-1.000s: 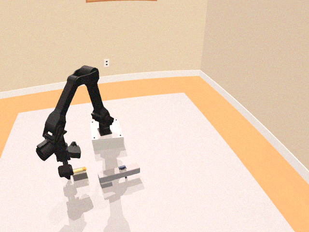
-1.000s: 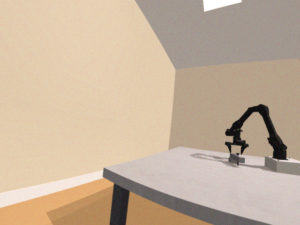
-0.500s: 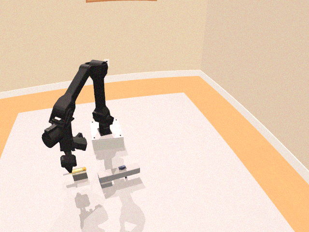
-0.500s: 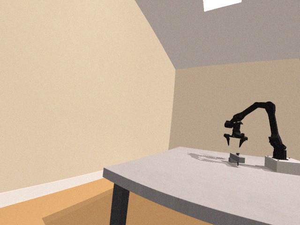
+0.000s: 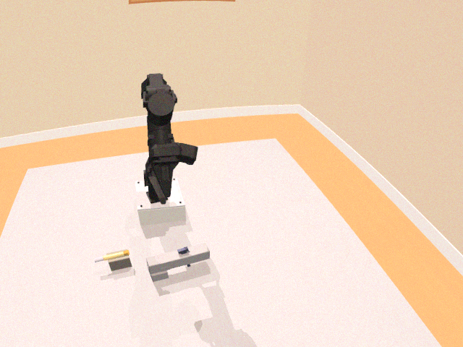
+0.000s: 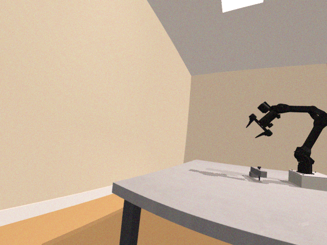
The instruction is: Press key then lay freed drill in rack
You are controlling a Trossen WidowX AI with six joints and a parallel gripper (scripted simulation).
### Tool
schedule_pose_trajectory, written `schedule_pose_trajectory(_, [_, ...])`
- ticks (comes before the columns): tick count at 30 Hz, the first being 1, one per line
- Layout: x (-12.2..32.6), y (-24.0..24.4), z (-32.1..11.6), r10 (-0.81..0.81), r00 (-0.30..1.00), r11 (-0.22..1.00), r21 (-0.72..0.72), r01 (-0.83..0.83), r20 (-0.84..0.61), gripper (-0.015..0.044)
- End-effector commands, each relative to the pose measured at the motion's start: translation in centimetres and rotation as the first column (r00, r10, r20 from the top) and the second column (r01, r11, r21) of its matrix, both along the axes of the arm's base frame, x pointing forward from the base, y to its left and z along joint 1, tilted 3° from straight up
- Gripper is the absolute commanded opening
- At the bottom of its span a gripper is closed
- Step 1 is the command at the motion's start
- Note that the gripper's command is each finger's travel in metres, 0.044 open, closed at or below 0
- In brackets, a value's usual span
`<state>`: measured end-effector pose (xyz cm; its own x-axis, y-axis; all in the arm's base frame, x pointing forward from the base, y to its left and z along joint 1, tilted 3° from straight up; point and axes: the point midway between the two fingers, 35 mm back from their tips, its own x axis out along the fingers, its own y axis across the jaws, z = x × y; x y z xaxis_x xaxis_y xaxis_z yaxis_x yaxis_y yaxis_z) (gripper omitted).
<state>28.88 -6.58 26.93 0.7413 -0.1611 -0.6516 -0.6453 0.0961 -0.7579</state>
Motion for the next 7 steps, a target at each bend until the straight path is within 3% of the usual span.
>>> schedule_pose_trajectory(1, [-1.7,4.5,4.1,0.04,0.981,0.992,0.107,-0.061,0.188,0.044])
schedule_pose_trajectory(7, [-7.2,10.4,10.4,0.087,0.884,0.912,0.32,-0.256,0.459,0.044])
